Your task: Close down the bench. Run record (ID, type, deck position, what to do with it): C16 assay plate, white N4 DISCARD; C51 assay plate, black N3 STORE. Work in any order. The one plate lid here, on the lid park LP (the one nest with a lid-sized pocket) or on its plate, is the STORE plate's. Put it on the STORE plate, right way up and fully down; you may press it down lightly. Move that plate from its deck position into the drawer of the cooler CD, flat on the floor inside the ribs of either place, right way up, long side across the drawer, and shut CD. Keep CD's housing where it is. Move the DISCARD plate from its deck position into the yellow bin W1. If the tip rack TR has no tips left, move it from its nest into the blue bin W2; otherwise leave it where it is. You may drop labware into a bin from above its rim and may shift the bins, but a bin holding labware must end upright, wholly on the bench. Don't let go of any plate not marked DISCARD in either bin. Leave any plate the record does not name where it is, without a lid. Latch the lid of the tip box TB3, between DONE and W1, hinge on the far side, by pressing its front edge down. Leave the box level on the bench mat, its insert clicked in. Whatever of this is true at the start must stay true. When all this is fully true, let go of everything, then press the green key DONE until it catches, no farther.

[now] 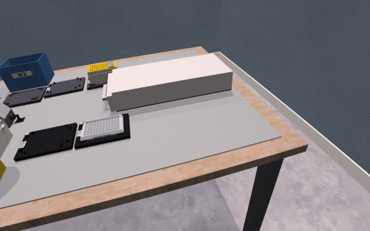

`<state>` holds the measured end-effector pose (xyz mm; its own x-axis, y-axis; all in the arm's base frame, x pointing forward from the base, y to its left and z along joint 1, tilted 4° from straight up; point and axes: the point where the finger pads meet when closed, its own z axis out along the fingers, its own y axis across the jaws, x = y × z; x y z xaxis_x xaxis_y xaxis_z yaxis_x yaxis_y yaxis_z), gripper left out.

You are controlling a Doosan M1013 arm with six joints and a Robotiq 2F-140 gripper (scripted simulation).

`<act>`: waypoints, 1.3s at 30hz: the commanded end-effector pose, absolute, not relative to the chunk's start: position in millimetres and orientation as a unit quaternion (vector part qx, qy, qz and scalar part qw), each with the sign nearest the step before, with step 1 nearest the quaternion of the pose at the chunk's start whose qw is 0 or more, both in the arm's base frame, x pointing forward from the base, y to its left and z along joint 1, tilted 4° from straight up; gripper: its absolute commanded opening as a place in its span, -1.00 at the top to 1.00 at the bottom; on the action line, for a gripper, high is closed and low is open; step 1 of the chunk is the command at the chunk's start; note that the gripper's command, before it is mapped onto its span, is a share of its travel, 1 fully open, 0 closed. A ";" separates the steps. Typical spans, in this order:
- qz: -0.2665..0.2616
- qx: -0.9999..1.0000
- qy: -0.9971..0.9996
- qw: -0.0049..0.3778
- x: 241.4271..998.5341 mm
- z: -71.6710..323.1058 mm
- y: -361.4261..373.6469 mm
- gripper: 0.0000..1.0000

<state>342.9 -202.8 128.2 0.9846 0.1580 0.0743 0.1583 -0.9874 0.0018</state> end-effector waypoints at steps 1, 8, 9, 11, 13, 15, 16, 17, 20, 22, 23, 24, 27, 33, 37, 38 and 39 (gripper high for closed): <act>-0.037 -0.996 -0.079 0.002 339.0 130.6 -188.1 1.00; -0.037 -0.996 -0.079 0.002 333.7 133.2 -169.0 1.00; -0.037 -0.996 -0.079 0.002 332.6 133.7 -165.2 1.00; -0.037 -0.996 -0.079 0.002 330.5 134.7 -157.6 1.00; -0.037 -0.996 -0.079 0.002 328.4 135.8 -149.9 1.00; -0.037 -0.996 -0.079 0.002 326.2 136.8 -142.3 1.00; -0.037 -0.996 -0.079 0.002 325.2 137.3 -138.5 1.00; -0.037 -0.996 -0.079 0.002 324.1 137.8 -134.6 1.00; -0.037 -0.996 -0.079 0.002 320.9 139.4 -123.2 1.00; -0.037 -0.996 -0.079 0.002 318.8 140.4 -115.5 1.00; -0.037 -0.996 -0.079 0.002 318.8 140.4 -115.5 1.00; -0.037 -0.996 -0.079 0.002 318.8 140.4 -115.5 1.00; -0.037 -0.996 -0.079 0.002 315.6 142.0 -104.1 1.00; -0.037 -0.996 -0.079 0.002 309.2 145.1 -81.1 1.00; -0.037 -0.996 -0.079 0.002 304.9 147.2 -65.9 1.00; -0.037 -0.996 -0.079 0.002 303.8 147.7 -62.0 1.00; -0.037 -0.996 -0.079 0.002 302.8 148.2 -58.2 1.00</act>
